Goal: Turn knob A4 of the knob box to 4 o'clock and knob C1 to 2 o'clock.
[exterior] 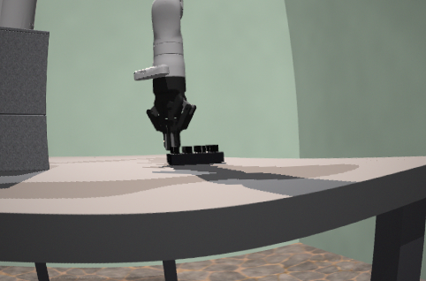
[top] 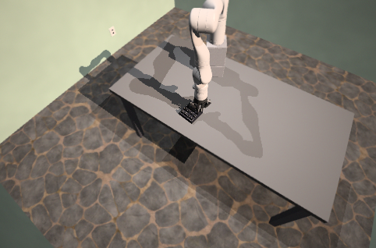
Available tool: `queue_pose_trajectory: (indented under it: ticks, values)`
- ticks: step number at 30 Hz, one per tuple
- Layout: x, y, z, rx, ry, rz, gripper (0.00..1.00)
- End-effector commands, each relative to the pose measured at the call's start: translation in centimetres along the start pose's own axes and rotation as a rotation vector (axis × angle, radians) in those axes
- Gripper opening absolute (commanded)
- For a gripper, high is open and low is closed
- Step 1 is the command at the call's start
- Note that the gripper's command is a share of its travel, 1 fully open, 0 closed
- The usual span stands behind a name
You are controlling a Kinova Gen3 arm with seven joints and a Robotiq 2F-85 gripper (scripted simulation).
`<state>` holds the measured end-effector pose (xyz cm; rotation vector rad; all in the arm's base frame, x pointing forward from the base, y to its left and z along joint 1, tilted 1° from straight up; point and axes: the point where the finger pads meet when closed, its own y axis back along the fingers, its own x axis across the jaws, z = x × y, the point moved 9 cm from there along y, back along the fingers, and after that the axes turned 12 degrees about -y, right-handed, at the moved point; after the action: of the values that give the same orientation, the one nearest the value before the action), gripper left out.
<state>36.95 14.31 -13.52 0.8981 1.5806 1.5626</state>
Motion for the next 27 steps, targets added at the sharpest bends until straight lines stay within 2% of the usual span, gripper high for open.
queue_pose_trajectory:
  ticks: [1, 16, 27]
  values:
    - [-0.01, 0.05, 0.06, -0.001, -0.01, 0.0, 0.08]
    - [-0.01, 0.05, 0.06, -0.001, -0.394, 0.0, 0.08]
    - [-0.01, 0.05, 0.06, -0.001, -0.573, 0.0, 0.08]
